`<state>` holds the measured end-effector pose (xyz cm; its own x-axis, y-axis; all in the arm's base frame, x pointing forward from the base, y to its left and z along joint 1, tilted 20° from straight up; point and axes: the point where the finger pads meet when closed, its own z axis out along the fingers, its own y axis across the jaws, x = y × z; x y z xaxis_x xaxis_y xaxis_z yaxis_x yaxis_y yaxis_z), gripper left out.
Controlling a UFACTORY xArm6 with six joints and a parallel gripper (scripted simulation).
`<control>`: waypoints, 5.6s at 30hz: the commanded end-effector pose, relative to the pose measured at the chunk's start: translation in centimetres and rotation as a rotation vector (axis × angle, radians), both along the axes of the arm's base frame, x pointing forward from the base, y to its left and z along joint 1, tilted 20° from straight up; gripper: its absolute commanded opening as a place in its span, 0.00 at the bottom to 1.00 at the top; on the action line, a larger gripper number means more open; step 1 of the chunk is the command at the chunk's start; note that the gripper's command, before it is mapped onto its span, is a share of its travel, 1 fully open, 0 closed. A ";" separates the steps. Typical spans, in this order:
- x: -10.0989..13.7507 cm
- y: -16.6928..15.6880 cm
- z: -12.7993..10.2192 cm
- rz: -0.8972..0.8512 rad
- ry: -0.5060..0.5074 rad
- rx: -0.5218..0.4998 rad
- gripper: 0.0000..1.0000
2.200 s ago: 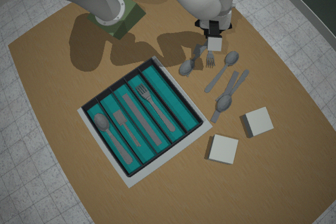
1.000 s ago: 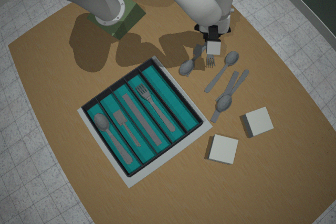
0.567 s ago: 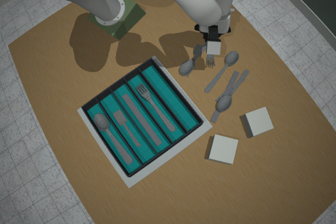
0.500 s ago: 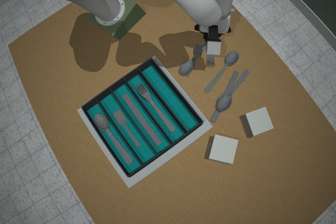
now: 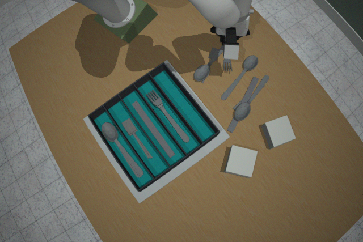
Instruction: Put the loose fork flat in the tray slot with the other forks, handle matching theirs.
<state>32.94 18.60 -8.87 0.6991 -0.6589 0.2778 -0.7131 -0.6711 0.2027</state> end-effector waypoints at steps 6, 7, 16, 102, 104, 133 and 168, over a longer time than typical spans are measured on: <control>0.1 0.1 0.1 0.001 -0.003 0.002 0.30; 0.1 0.1 0.1 0.001 -0.003 0.002 0.30; 0.1 0.0 -0.1 0.001 -0.003 0.002 0.30; 0.3 -0.9 -2.7 0.001 -0.003 0.002 0.05; 0.3 -0.9 -2.7 0.001 -0.003 0.002 0.05; 0.2 -0.2 -0.9 0.001 -0.003 0.002 0.05; -0.5 3.7 10.0 0.001 -0.003 0.002 0.05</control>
<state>32.40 22.16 0.91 0.6990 -0.6589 0.2780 -0.7131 -0.6716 0.2014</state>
